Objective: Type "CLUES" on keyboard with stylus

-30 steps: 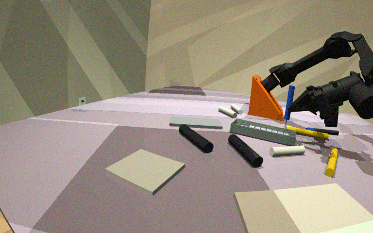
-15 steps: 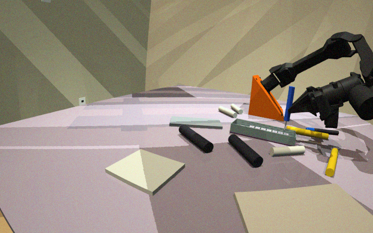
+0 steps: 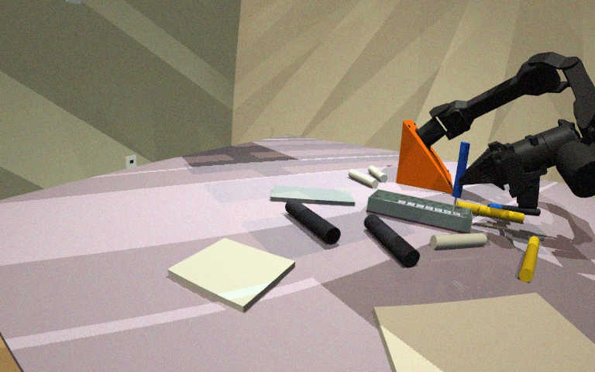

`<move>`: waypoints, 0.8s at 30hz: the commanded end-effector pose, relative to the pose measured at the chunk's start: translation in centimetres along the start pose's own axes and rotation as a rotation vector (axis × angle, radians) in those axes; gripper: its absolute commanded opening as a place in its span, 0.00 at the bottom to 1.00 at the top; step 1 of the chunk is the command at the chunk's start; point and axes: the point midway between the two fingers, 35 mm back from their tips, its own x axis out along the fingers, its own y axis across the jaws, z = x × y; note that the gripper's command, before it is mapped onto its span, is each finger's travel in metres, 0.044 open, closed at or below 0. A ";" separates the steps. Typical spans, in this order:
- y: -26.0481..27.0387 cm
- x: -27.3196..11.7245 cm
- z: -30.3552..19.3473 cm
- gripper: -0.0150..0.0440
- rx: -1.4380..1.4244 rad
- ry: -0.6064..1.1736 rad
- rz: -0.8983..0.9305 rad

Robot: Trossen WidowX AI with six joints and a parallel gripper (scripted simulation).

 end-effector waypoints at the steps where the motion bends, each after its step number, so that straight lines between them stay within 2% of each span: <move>1: 0.0 0.2 0.2 0.39 0.005 0.000 0.004; 24: 0.0 0.6 0.9 0.39 0.005 -0.001 0.004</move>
